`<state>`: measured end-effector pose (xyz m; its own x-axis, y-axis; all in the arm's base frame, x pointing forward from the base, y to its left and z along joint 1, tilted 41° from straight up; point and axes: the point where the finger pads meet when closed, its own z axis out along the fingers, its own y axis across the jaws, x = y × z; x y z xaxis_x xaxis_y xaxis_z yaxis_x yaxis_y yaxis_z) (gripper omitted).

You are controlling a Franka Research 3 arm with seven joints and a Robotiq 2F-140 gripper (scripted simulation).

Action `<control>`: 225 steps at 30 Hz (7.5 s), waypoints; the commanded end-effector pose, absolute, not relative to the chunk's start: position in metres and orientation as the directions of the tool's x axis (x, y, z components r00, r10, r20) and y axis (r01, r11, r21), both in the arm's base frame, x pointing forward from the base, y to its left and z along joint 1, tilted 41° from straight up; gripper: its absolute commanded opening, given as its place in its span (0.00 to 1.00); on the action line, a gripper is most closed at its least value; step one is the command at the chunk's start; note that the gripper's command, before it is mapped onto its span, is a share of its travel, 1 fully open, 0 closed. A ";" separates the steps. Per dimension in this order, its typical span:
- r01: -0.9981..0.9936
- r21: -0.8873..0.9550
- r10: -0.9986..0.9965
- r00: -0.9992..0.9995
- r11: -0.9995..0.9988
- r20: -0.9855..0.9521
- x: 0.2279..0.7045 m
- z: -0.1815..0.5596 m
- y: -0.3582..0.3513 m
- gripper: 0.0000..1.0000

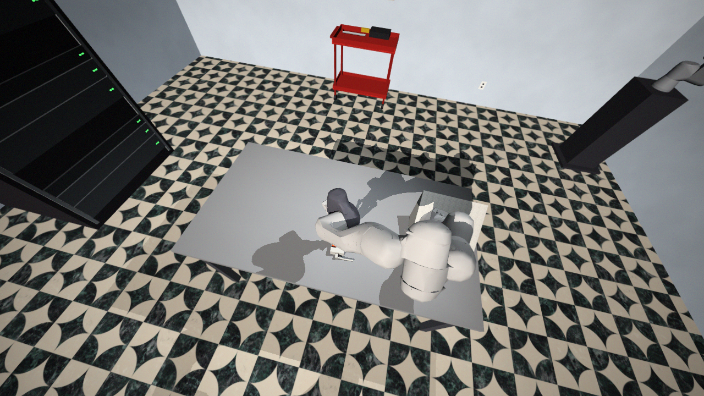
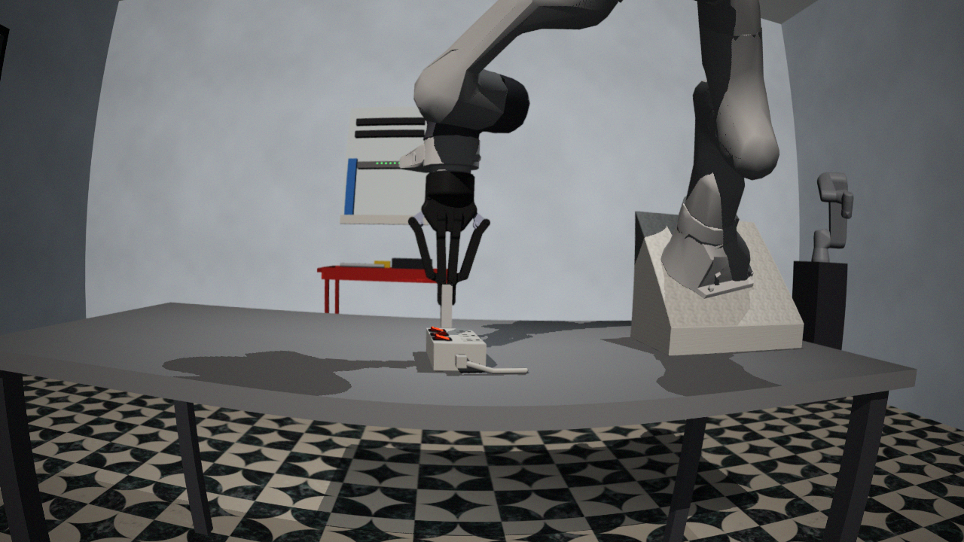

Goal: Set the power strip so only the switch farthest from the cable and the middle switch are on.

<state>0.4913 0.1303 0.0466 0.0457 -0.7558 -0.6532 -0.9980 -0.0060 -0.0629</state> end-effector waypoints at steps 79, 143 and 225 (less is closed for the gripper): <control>-0.997 -0.073 -0.757 0.057 -0.013 -0.651 0.494 0.047 0.132 0.00; -0.997 -0.073 -0.757 0.057 -0.013 -0.651 0.495 0.039 0.139 0.00; -0.997 -0.073 -0.757 0.057 -0.012 -0.651 0.502 0.110 0.137 0.00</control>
<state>0.5023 0.1365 0.1096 0.0639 -0.7578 -0.6494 -0.9966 -0.0150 -0.0806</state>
